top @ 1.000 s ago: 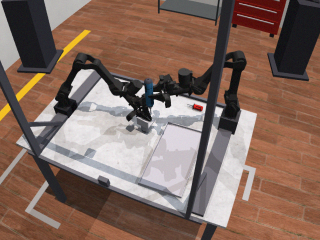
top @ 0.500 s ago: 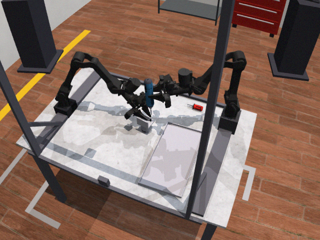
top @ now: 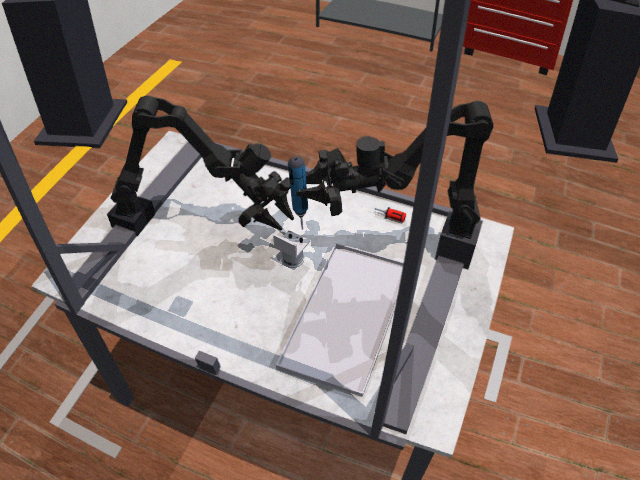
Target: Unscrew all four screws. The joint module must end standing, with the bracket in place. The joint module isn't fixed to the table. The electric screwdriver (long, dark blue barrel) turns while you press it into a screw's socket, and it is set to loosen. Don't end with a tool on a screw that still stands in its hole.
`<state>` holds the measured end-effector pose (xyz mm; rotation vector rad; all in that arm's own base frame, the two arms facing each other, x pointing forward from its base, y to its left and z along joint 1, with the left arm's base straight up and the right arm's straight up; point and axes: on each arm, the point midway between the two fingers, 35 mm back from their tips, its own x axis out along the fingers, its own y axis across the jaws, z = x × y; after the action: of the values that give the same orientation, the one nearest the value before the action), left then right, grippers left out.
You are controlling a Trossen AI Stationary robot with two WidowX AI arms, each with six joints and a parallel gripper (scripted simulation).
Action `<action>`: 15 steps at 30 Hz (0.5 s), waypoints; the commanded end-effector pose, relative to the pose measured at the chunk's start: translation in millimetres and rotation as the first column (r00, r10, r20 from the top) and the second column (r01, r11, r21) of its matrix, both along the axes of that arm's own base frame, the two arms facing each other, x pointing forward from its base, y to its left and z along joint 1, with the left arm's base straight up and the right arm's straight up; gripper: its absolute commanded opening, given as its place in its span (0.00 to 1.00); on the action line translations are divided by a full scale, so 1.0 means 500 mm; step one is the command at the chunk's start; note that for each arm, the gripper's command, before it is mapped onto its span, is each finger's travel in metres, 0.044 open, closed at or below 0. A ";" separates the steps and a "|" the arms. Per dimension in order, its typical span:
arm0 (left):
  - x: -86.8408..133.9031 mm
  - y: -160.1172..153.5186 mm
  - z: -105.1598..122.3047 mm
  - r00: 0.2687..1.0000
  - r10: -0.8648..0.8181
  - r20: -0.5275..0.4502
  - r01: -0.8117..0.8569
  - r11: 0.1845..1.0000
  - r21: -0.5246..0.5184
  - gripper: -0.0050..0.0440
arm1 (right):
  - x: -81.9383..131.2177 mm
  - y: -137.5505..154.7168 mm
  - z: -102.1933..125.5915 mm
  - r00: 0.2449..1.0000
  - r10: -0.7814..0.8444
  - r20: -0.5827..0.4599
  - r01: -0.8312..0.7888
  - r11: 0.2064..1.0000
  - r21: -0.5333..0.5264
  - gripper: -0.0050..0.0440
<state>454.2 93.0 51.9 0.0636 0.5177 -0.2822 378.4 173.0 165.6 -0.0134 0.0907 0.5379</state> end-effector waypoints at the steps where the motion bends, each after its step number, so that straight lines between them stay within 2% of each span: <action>1: -0.018 0.014 -0.003 0.999 0.013 0.029 -0.013 1.000 -0.010 0.70 | 0.003 0.004 0.058 0.997 0.003 0.072 -0.006 1.000 0.028 0.43; 5: -0.037 0.025 -0.025 0.998 0.029 0.055 -0.027 0.999 -0.022 0.89 | 0.003 0.004 0.058 0.997 0.003 0.072 -0.006 1.000 0.028 0.43; 15: -0.066 0.011 -0.059 0.991 0.022 0.130 -0.017 0.999 -0.042 0.89 | 0.003 0.004 0.058 0.997 0.003 0.072 -0.006 1.000 0.028 0.43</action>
<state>424.3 100.5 22.0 0.0329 0.4305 -0.2652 378.4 173.0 165.6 -0.0134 0.0907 0.5379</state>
